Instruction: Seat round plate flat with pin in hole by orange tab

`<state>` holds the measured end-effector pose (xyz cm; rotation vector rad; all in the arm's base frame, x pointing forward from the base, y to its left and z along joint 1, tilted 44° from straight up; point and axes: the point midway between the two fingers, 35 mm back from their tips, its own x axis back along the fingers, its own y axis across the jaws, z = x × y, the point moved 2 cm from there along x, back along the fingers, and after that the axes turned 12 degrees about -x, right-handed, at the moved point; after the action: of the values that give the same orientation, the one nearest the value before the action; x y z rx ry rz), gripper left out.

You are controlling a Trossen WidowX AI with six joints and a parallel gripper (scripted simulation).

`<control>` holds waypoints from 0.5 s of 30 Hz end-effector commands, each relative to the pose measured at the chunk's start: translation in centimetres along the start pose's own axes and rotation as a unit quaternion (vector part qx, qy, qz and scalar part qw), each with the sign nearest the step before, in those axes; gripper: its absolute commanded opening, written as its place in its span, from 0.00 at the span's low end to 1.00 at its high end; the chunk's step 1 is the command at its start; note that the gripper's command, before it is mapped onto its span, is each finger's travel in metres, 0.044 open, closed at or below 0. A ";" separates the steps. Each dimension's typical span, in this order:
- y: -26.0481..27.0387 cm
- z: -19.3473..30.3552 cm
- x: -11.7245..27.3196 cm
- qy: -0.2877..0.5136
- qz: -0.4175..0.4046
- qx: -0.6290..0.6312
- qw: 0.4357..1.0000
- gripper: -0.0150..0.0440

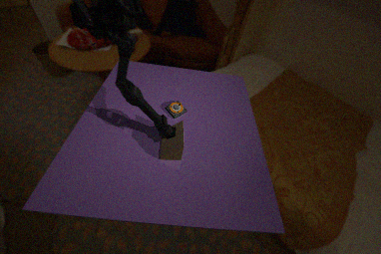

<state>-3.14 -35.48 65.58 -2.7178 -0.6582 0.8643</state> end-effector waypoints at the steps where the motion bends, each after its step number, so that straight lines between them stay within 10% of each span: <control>1: 0.8 -0.1 0.2 -0.005 -0.011 0.004 1.000 0.89; 15: 23.0 0.4 14.4 -0.129 -0.376 0.079 0.914 0.26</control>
<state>11.38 -47.59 54.06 -2.0906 -1.3262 1.0022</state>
